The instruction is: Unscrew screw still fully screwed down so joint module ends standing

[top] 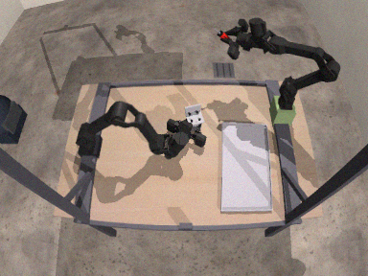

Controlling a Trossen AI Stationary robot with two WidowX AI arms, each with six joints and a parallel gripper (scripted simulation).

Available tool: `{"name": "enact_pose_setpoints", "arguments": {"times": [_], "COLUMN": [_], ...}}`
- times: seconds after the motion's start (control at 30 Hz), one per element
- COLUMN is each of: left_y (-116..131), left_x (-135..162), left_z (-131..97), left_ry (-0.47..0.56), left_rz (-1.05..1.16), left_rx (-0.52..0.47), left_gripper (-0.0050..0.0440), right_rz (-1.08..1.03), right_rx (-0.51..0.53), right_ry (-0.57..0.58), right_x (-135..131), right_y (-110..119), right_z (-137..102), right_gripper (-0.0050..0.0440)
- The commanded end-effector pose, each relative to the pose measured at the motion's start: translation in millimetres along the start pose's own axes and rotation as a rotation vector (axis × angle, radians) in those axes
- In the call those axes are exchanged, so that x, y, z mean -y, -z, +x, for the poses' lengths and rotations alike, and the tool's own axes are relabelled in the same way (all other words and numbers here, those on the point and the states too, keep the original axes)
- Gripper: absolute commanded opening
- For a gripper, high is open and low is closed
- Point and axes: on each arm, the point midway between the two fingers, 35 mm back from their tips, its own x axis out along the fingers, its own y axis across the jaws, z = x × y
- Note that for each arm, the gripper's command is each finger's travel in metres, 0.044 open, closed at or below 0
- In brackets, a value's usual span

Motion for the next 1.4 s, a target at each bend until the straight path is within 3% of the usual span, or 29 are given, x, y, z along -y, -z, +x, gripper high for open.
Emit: {"name": "enact_pose_setpoints", "arguments": {"times": [0.0, 0.37, 0.53, 0.93, 1.1, 1.37], "left_y": [-11, -11, -11, -11, -11, -11], "left_x": [3, 3, 3, 3, 3, 3], "left_z": [2, 2, 2, 2, 2, 2], "left_ry": [0.001, 0.001, 0.001, 0.001, 0.001, 0.001], "left_rz": [-0.025, -0.025, -0.025, -0.025, -0.025, -0.025], "left_rx": [0.013, 0.013, 0.013, 0.013, 0.013, 0.013], "left_gripper": [0.0245, 0.0245, 0.0245, 0.0245, 0.0245, 0.0245], "right_rz": [-0.004, -0.009, -0.009, -0.360, -0.360, -0.591], "right_rx": [-0.061, -0.348, -0.348, -0.354, -0.355, -0.369], "right_ry": [-0.038, -0.218, -0.218, -0.197, -0.198, -0.195], "right_x": [-8, -45, -45, -20, -20, -2], "right_y": [15, 81, 81, 92, 92, 96], "right_z": [-8, -52, -52, -50, -50, -51], "right_gripper": [0.0135, 0.0135, 0.0135, 0.0135, 0.0135, 0.0135]}}
